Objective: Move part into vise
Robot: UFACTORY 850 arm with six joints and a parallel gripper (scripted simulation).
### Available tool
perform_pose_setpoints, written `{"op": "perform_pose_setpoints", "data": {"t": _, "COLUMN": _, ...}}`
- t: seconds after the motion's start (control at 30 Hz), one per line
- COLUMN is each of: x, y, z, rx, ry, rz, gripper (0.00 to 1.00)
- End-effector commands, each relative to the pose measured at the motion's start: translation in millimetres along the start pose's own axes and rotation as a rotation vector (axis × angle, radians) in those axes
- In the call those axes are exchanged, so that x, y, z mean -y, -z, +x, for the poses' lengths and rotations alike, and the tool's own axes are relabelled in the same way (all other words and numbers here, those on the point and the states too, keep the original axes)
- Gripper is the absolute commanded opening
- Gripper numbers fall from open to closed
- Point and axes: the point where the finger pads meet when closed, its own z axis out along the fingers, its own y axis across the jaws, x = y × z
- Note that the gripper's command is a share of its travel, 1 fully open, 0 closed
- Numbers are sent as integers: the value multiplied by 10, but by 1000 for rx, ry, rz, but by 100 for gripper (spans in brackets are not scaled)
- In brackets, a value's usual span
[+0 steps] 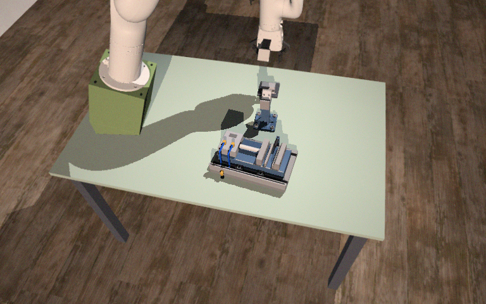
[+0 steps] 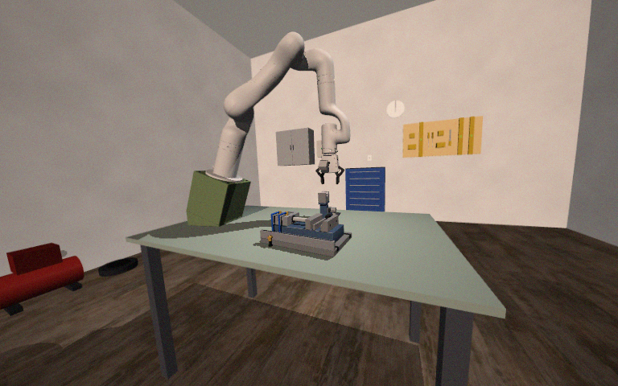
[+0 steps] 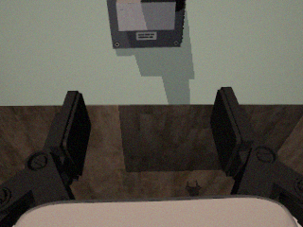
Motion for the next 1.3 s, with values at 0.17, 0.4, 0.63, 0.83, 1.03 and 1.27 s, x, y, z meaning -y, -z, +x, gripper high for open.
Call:
{"op": "perform_pose_setpoints", "data": {"t": 0.17, "x": 9, "y": -140, "z": -4, "rx": 0, "ry": -1, "rz": 10, "gripper": 89}}
{"op": "perform_pose_setpoints", "data": {"t": 0.4, "x": 9, "y": -268, "z": -5, "rx": 0, "ry": -1, "rz": 10, "gripper": 89}}
{"op": "perform_pose_setpoints", "data": {"t": 0.63, "x": 9, "y": -360, "z": -5, "rx": 0, "ry": -1, "rz": 10, "gripper": 89}}
{"op": "perform_pose_setpoints", "data": {"t": 0.83, "x": 9, "y": -472, "z": -5, "rx": 0, "ry": -1, "rz": 10, "gripper": 89}}
{"op": "perform_pose_setpoints", "data": {"t": 1.03, "x": 9, "y": -588, "z": -6, "rx": 0, "ry": -1, "rz": 10, "gripper": 89}}
{"op": "perform_pose_setpoints", "data": {"t": 1.27, "x": 10, "y": -689, "z": -6, "rx": 0, "ry": -1, "rz": 10, "gripper": 89}}
